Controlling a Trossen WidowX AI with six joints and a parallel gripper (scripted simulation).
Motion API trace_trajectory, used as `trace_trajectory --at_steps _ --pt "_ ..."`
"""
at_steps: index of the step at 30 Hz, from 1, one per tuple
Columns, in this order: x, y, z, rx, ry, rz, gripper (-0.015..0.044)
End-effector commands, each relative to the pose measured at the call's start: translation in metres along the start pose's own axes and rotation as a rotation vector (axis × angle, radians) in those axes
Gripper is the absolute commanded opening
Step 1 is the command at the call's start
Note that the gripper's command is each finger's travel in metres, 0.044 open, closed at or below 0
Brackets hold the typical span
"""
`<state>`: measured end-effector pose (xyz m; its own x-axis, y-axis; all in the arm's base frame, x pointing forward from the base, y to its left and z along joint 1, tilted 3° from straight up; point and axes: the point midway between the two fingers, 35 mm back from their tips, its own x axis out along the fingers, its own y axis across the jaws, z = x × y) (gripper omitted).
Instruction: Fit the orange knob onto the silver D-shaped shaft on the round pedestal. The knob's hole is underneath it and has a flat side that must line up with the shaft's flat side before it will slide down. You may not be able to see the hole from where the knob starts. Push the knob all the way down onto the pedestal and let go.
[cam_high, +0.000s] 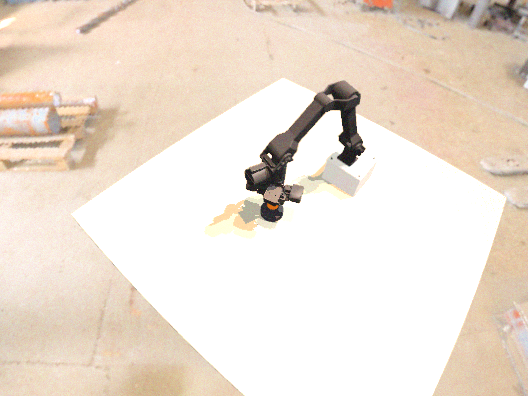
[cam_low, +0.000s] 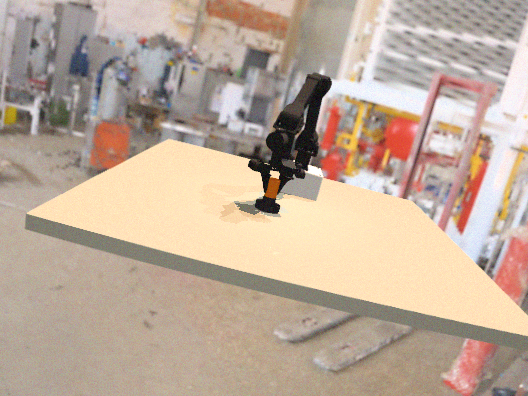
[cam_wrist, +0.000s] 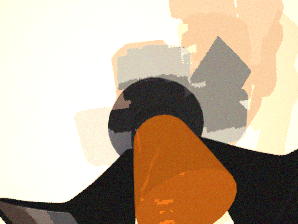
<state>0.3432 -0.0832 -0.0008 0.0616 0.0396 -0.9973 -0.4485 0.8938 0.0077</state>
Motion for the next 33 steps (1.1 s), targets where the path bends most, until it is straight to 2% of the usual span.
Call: trace_trajectory --at_steps 1,9,26,31,33 --pt "0.003 0.000 0.000 0.002 0.000 0.001 0.0000" --pt "0.001 0.000 0.000 0.000 0.000 0.000 0.0000" --pt "0.001 0.000 0.000 0.000 0.000 0.000 0.0440" --pt "0.001 0.000 0.000 0.000 0.000 0.000 0.0440" --pt "-0.011 -0.001 0.001 0.001 0.000 -0.001 0.0440"
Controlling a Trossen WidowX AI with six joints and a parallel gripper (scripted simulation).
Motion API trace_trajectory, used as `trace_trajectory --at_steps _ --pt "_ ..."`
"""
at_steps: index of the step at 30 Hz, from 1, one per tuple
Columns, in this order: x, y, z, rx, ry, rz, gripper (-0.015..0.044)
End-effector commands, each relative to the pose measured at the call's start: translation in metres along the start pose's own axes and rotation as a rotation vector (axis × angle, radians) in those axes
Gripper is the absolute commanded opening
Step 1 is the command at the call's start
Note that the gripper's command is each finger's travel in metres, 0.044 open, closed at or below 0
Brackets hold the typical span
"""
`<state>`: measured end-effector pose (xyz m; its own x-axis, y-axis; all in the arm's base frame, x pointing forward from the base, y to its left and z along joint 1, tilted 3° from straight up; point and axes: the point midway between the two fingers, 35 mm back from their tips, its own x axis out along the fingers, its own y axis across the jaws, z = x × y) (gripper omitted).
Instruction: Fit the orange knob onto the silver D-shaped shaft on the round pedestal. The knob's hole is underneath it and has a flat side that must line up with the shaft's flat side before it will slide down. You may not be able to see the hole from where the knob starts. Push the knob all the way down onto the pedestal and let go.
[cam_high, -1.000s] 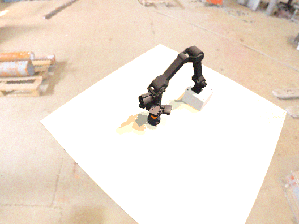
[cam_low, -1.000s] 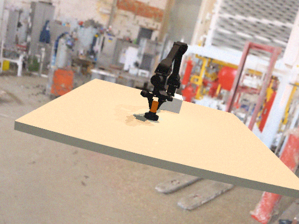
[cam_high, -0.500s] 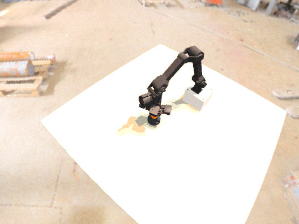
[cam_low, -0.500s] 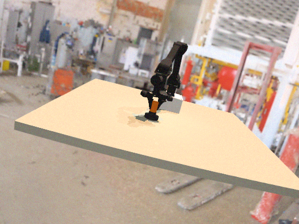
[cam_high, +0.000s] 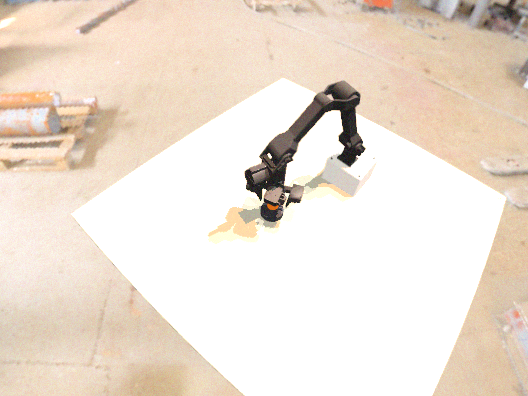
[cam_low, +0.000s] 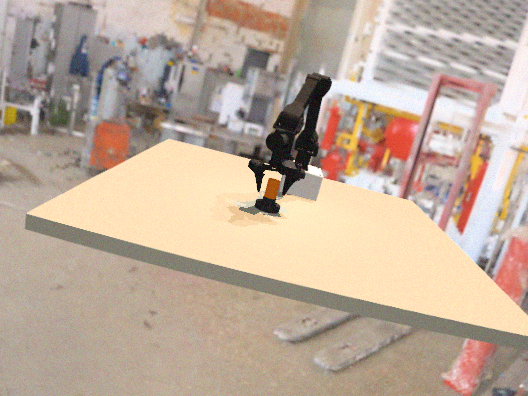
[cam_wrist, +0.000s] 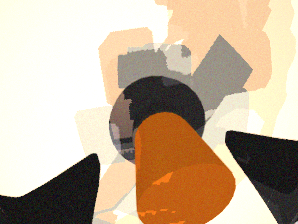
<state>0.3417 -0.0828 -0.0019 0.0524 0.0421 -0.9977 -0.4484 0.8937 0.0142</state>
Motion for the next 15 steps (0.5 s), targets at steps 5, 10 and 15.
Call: trace_trajectory --at_steps 5,10,15 --pt "-0.092 -0.001 0.001 0.000 -0.007 -0.007 0.0440" --pt "-0.095 -0.002 0.002 -0.001 -0.007 -0.007 0.0440" --pt "-0.095 -0.002 0.002 -0.001 -0.007 -0.007 0.0440"
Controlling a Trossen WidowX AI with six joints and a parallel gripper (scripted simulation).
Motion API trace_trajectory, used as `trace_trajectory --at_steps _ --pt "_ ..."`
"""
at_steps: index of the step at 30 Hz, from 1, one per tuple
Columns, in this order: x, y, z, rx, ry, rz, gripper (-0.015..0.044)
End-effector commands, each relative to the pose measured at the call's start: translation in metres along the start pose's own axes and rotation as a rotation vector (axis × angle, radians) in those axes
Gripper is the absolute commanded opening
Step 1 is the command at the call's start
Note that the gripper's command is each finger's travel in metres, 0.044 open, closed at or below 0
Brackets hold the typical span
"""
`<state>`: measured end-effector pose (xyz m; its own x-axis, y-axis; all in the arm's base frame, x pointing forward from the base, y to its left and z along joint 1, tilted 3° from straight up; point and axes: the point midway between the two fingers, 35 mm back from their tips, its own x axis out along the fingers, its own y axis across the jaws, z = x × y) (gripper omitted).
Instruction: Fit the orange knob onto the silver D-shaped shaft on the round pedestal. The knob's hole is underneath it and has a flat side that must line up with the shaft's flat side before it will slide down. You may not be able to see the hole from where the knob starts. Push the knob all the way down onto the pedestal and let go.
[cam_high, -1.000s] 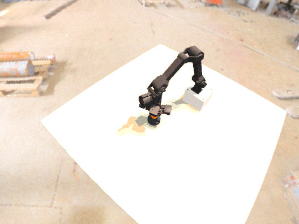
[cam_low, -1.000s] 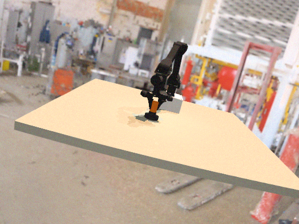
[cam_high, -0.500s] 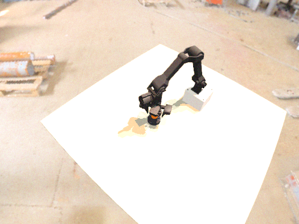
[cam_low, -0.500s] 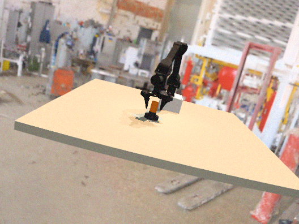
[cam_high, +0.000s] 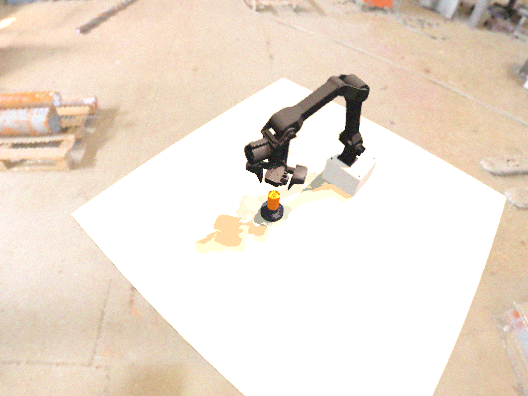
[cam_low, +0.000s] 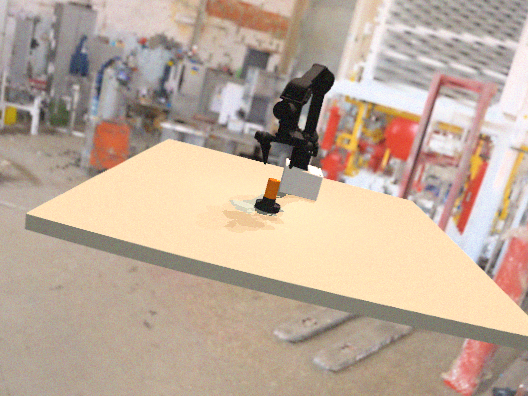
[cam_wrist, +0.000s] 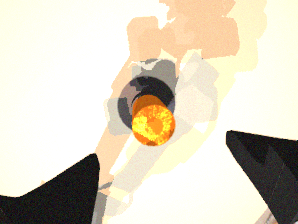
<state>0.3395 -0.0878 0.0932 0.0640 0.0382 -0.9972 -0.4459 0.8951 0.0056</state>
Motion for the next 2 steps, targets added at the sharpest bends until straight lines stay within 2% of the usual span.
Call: trace_trajectory --at_steps 1,2 --pt "0.0002 -0.0004 0.0002 -0.003 0.002 0.002 0.0440" --pt "0.0002 -0.0004 0.0002 -0.003 0.002 0.002 0.0440"
